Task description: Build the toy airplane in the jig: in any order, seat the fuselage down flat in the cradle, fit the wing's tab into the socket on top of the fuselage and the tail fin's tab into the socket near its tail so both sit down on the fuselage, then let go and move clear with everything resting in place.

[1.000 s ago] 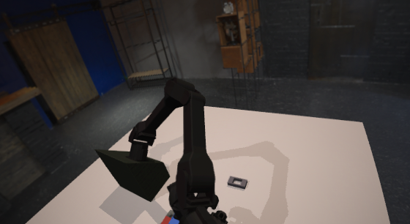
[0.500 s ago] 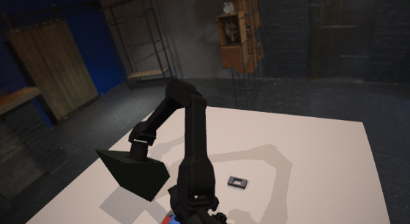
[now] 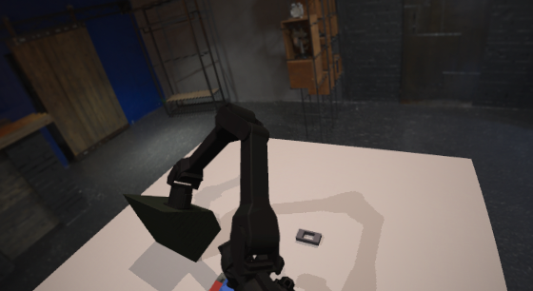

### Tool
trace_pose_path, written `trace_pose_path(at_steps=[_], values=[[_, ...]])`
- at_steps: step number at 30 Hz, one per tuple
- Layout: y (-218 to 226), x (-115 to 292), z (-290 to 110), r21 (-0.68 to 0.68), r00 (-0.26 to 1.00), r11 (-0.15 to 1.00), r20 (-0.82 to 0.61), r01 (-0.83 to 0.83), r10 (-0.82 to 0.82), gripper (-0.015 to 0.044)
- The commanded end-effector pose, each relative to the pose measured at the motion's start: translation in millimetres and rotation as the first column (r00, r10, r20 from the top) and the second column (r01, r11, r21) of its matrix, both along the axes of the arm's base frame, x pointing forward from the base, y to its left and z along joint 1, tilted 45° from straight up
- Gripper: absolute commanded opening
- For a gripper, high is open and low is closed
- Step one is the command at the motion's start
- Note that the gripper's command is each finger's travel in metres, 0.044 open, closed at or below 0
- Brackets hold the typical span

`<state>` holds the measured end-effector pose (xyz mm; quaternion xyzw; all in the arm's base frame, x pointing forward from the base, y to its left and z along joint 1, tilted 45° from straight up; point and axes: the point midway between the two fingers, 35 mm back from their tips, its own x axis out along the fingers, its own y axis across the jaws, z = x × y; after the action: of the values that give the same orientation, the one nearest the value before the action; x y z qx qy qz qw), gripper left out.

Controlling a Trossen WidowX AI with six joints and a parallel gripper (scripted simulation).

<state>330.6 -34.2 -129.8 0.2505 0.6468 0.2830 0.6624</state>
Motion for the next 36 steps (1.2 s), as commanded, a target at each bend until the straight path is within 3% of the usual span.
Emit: trace_pose_path(at_steps=[1,10,16,22,36], values=[[0,0,0,0.000,1.000,1.000,0.000,0.000,0.000,0.0026],[0,0,0,0.000,1.000,1.000,0.000,0.000,0.000,0.0260],[-2,1,2,-0.001,1.000,1.000,0.000,0.000,0.000,0.0260],[-63,0,63,-0.001,1.000,1.000,-0.004,0.004,-0.004,0.0260],[-67,2,64,-0.001,1.000,1.000,-0.004,0.004,-0.004,0.0260]])
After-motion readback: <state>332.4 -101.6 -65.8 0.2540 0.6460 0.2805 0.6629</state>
